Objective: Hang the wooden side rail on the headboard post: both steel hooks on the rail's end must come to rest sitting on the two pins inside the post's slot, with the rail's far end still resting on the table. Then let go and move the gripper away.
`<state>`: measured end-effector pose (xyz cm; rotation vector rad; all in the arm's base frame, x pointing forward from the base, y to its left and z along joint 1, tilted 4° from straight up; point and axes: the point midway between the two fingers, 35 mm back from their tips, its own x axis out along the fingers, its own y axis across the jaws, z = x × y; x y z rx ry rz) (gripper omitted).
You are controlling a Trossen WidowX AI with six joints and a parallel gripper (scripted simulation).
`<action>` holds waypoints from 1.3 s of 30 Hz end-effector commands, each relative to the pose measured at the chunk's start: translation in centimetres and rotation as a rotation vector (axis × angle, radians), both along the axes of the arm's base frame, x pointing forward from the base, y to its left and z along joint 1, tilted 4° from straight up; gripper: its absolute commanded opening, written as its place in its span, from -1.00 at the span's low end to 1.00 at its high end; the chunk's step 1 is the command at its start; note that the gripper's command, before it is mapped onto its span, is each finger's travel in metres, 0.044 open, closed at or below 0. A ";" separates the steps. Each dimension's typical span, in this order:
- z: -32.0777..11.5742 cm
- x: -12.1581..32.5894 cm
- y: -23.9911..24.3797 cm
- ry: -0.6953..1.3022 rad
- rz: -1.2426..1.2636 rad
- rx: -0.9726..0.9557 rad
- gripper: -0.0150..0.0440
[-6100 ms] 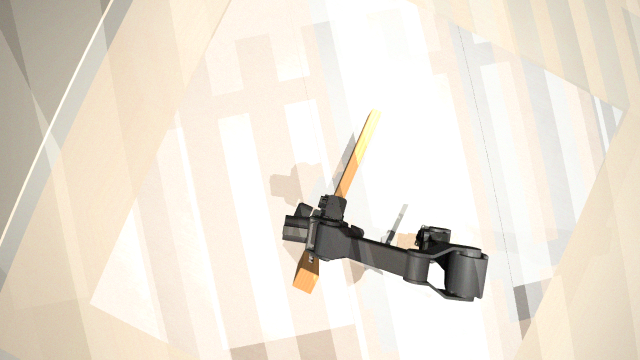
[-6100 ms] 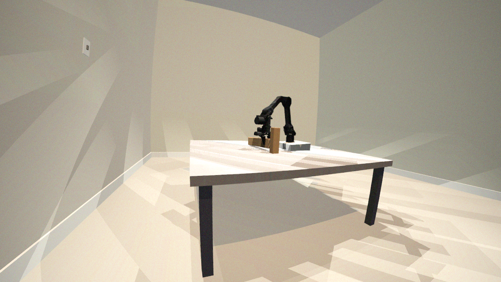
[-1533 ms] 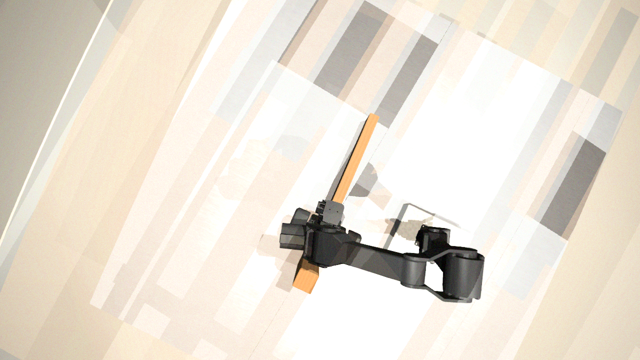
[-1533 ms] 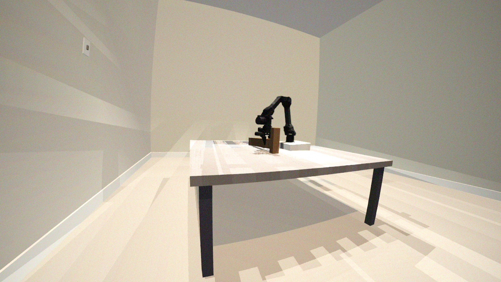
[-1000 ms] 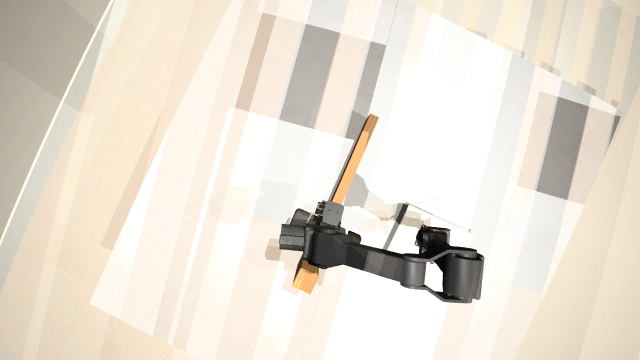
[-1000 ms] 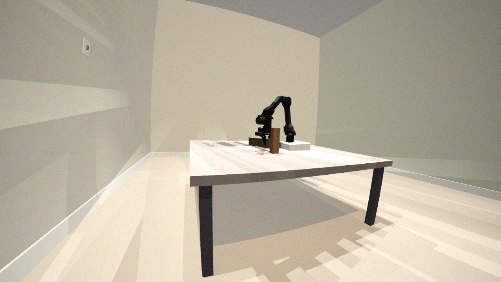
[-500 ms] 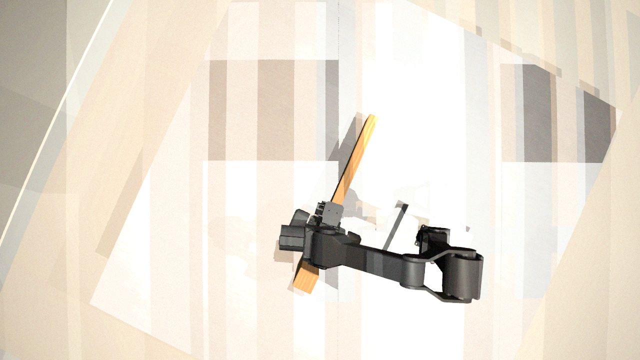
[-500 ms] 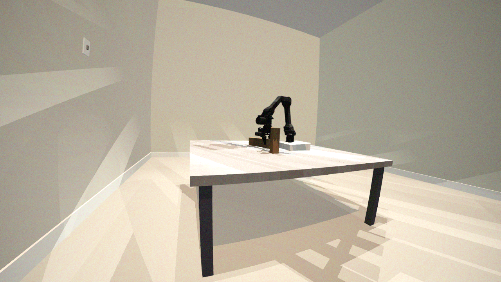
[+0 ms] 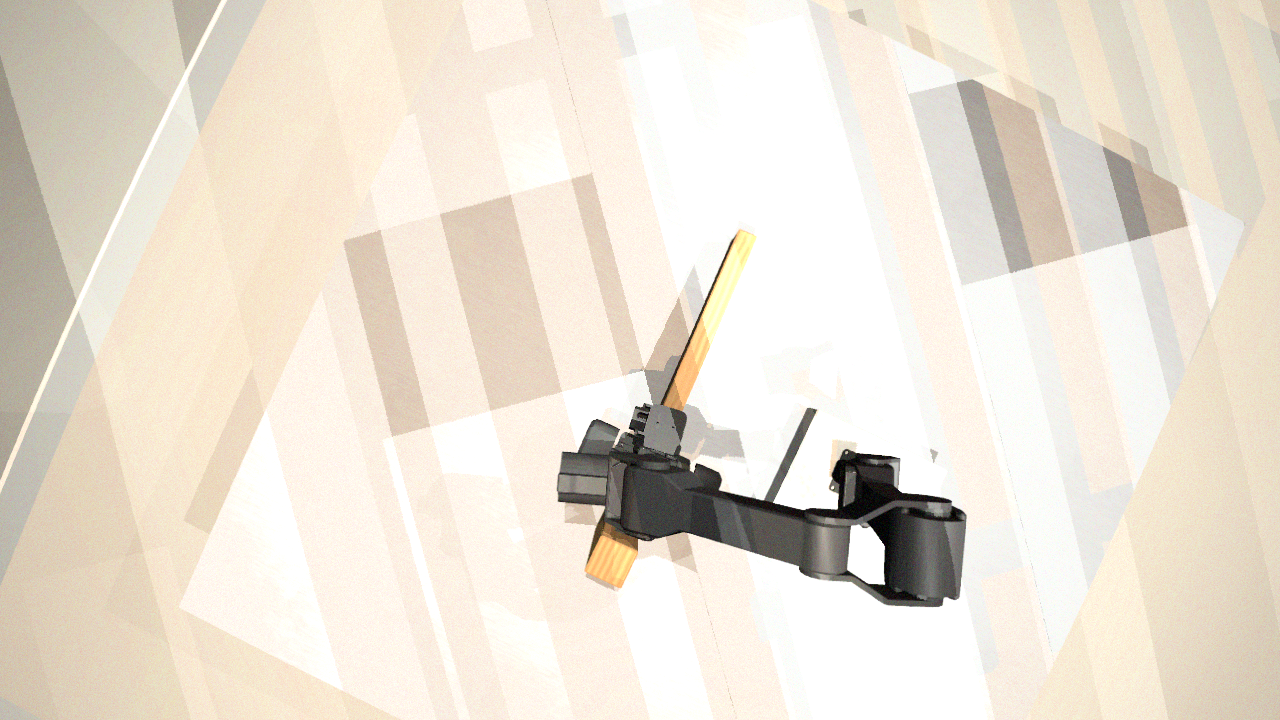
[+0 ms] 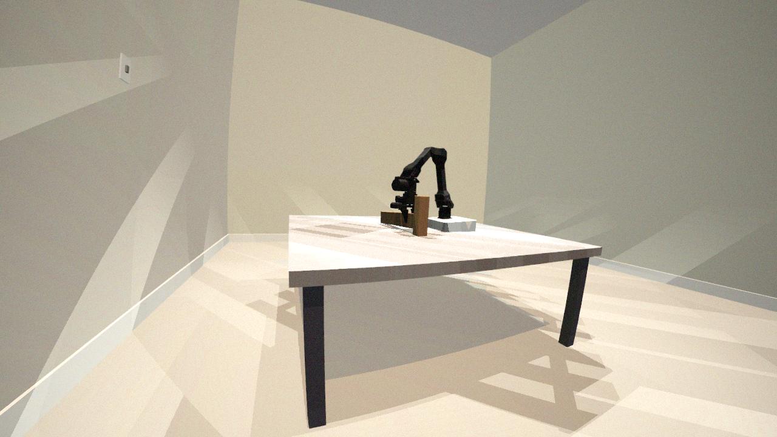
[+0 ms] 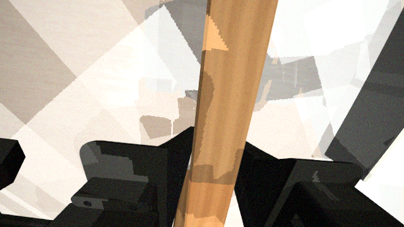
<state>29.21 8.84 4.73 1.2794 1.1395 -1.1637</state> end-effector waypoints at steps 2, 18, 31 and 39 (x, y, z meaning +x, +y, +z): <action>0.2 0.3 0.1 -0.007 -0.006 0.002 -0.49; 0.1 0.2 0.3 -0.006 -0.006 0.002 -0.49; 0.2 0.2 0.4 -0.006 -0.006 0.002 -0.49; 0.2 0.3 0.5 -0.007 -0.006 0.002 -0.49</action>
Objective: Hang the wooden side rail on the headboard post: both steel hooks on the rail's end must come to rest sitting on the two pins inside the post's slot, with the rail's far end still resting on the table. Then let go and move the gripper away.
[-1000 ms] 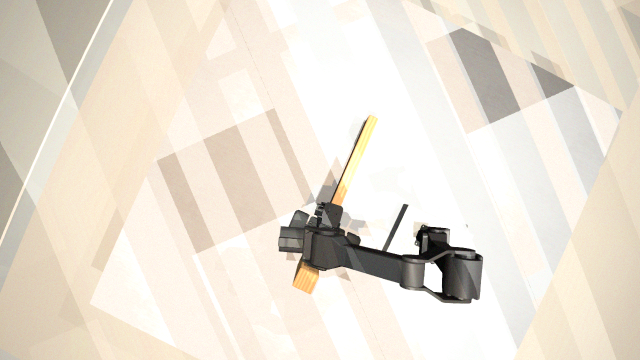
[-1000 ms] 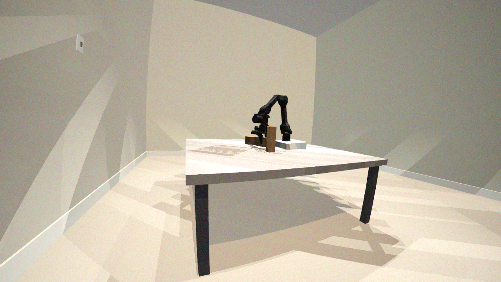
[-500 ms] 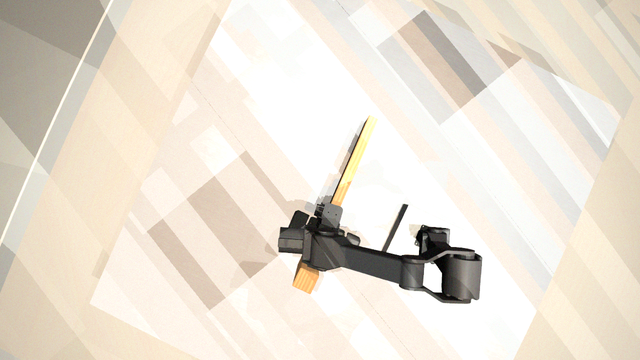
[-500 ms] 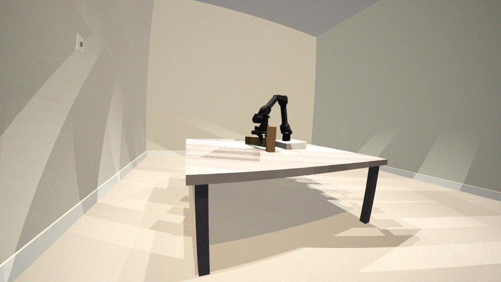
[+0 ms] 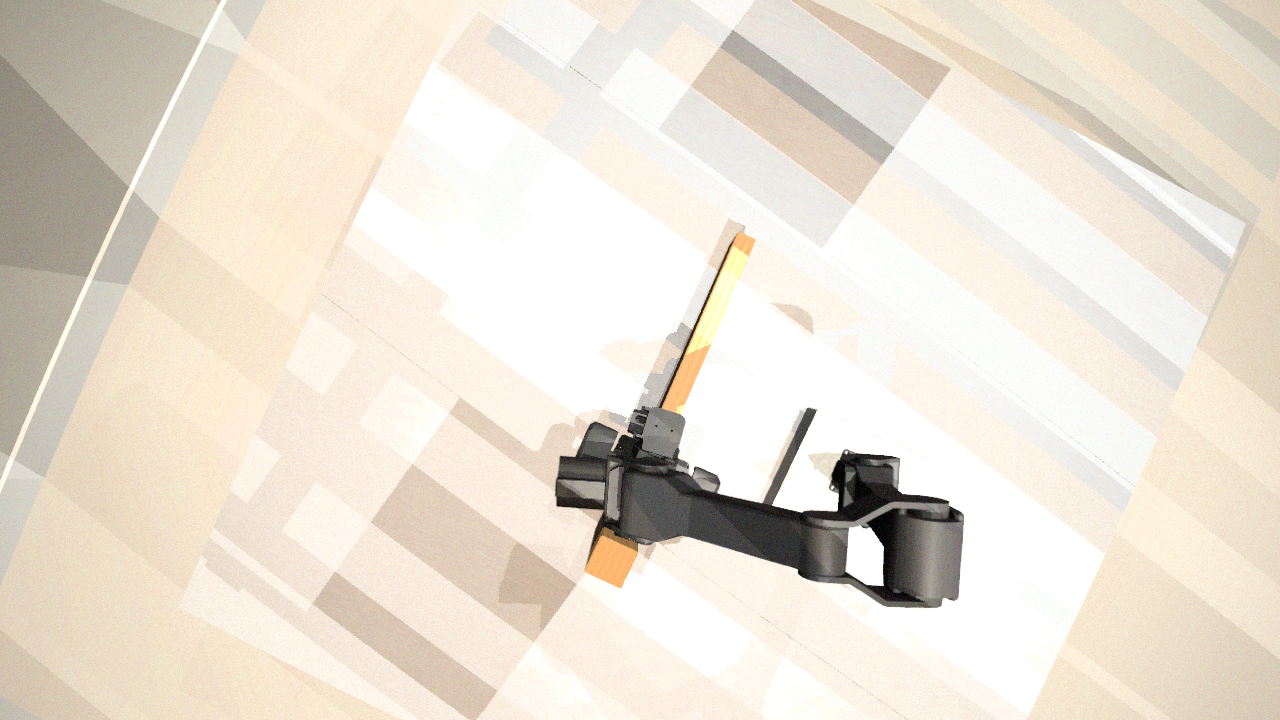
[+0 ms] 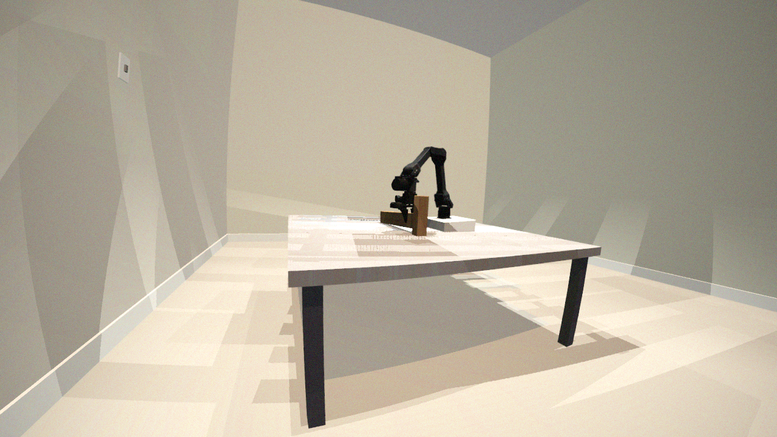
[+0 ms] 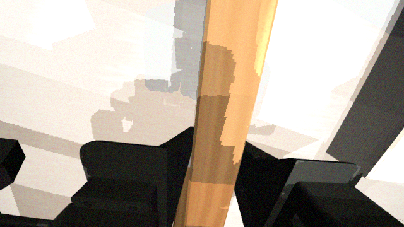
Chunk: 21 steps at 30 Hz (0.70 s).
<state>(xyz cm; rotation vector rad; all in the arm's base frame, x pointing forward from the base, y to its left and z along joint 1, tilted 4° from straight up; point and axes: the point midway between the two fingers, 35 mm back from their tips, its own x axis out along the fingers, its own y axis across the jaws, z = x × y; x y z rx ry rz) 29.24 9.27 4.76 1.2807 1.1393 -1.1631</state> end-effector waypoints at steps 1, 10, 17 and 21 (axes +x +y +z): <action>0.2 0.2 0.1 -0.006 -0.005 0.002 -0.49; 0.1 0.2 0.2 -0.006 -0.005 0.002 -0.49; 0.1 0.3 0.3 -0.006 -0.005 0.002 -0.49; 0.1 0.3 0.3 -0.006 -0.005 0.002 -0.49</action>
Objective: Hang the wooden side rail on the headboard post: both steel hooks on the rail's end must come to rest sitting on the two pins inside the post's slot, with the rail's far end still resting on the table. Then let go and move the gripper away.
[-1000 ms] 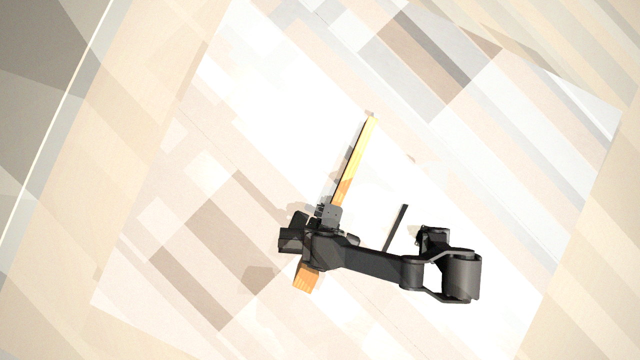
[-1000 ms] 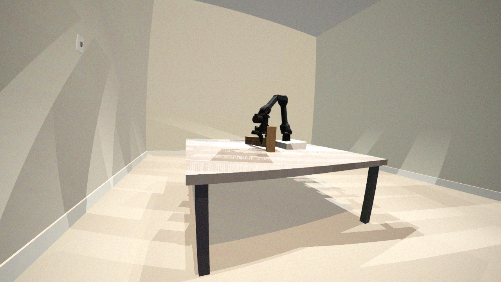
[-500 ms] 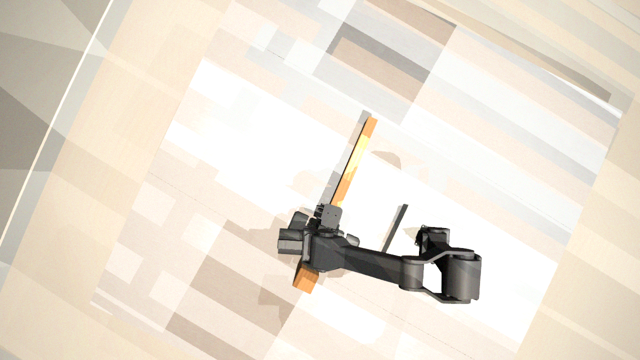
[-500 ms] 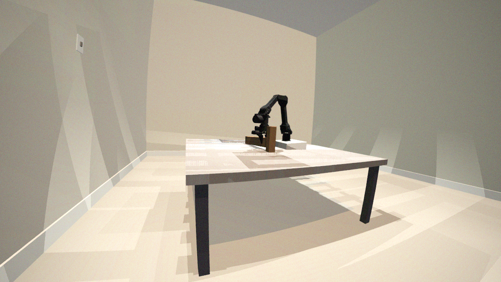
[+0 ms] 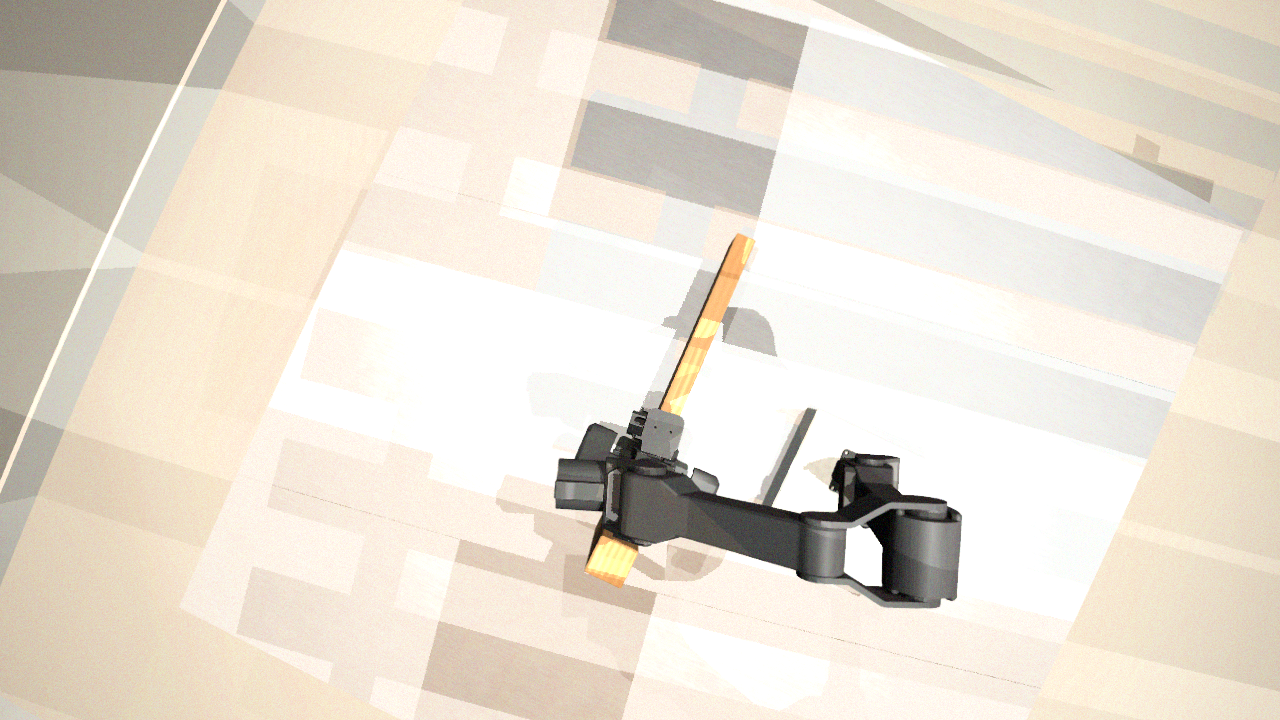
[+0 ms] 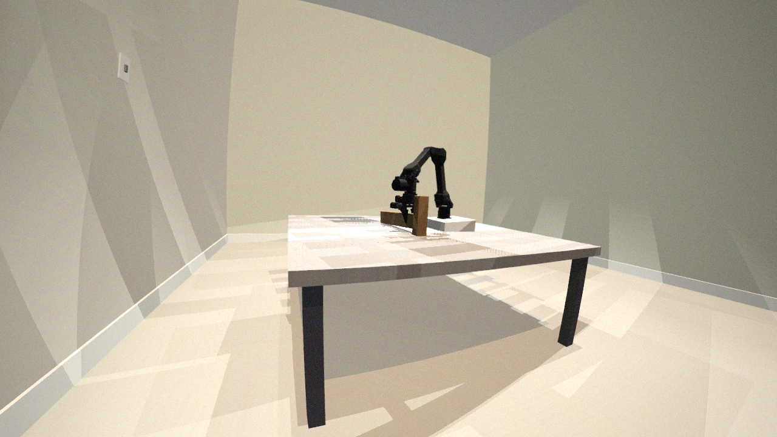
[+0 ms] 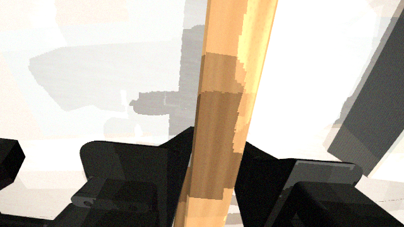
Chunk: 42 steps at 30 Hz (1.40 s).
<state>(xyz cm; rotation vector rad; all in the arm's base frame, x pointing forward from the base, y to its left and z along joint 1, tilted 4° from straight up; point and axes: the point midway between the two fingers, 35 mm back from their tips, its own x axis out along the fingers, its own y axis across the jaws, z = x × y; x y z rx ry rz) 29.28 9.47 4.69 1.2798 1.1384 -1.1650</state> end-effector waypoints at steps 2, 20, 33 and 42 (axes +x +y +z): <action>0.2 0.2 0.2 -0.007 -0.004 0.003 -0.49; 0.2 0.2 0.4 -0.007 -0.004 0.003 -0.49; 0.2 0.2 0.5 -0.007 -0.004 0.004 -0.49; 0.3 0.2 0.6 -0.007 -0.004 0.004 -0.49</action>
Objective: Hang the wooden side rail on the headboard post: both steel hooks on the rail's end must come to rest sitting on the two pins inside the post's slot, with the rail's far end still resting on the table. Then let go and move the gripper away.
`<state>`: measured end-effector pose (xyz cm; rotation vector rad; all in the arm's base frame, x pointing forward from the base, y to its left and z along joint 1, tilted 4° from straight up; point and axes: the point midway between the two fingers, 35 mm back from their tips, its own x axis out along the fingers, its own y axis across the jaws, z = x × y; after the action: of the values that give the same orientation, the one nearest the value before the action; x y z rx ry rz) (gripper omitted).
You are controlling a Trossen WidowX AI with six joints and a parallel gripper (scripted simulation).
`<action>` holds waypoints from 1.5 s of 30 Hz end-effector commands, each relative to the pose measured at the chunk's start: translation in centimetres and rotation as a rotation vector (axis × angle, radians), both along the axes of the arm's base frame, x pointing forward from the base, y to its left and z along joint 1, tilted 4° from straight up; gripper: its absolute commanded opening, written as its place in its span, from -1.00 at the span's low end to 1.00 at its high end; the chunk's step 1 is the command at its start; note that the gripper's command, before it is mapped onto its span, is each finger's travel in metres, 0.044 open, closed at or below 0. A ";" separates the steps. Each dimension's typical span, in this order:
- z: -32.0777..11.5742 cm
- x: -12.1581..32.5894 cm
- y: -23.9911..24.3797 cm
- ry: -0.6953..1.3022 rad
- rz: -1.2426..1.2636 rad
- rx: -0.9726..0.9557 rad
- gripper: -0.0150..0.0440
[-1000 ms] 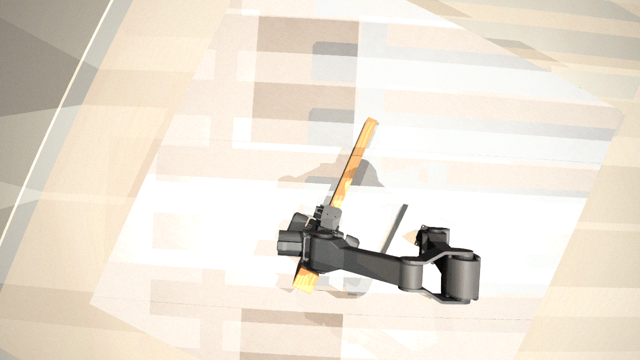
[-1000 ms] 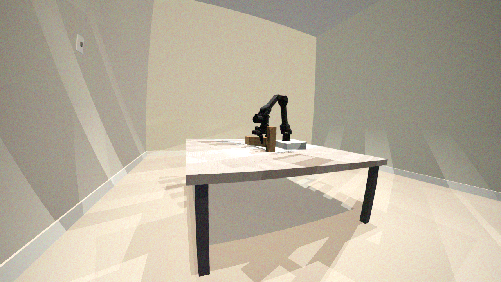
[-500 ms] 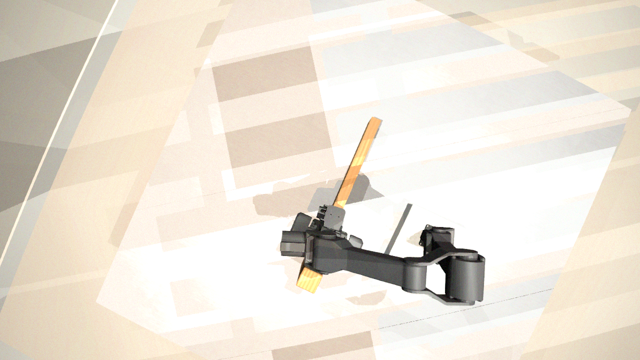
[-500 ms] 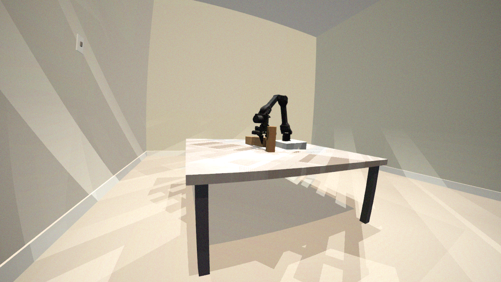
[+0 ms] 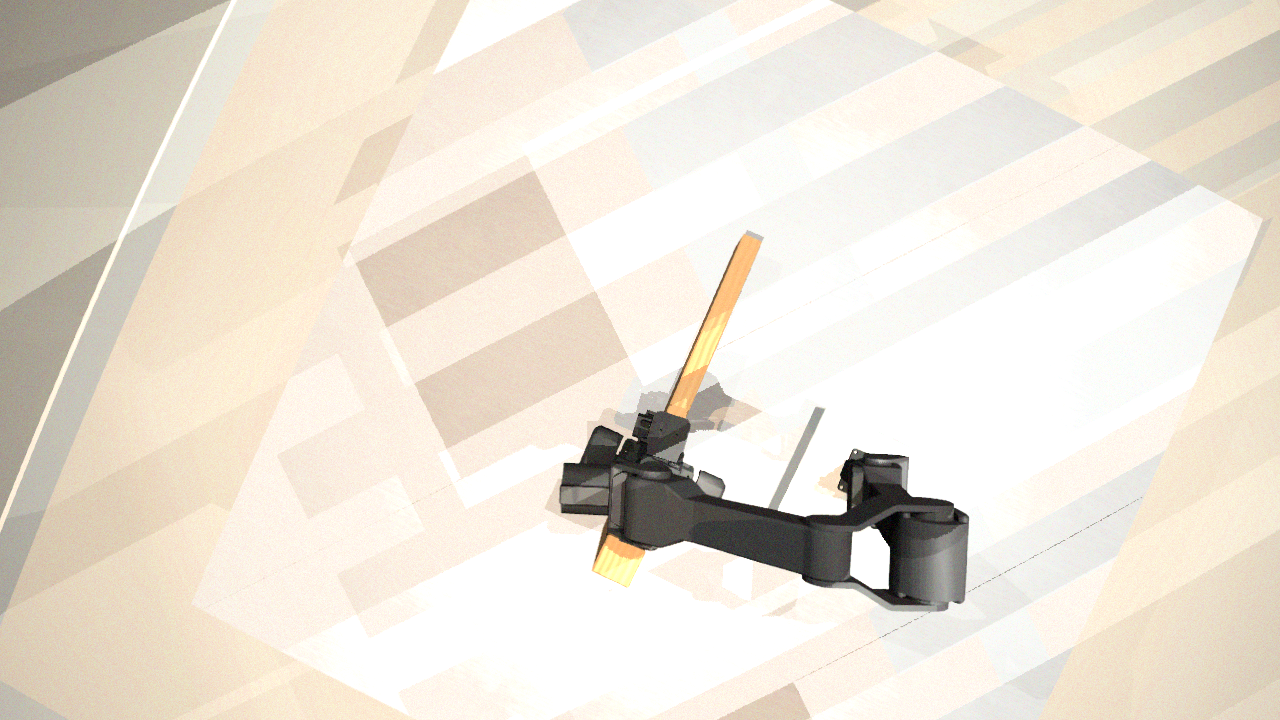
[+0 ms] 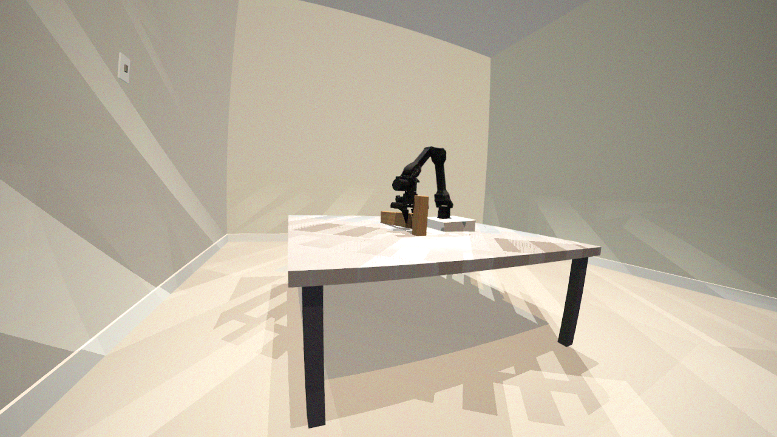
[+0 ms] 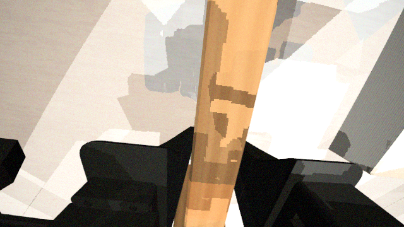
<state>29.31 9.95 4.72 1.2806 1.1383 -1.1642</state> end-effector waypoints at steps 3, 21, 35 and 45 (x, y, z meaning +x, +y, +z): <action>0.3 0.1 0.2 -0.006 -0.004 0.003 -0.49; 0.2 0.2 0.4 -0.006 -0.004 0.003 -0.49; 0.2 0.2 0.5 -0.006 -0.004 0.003 -0.49; 0.3 0.2 0.6 -0.006 -0.004 0.004 -0.49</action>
<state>29.29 10.47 4.75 1.2793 1.1403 -1.1635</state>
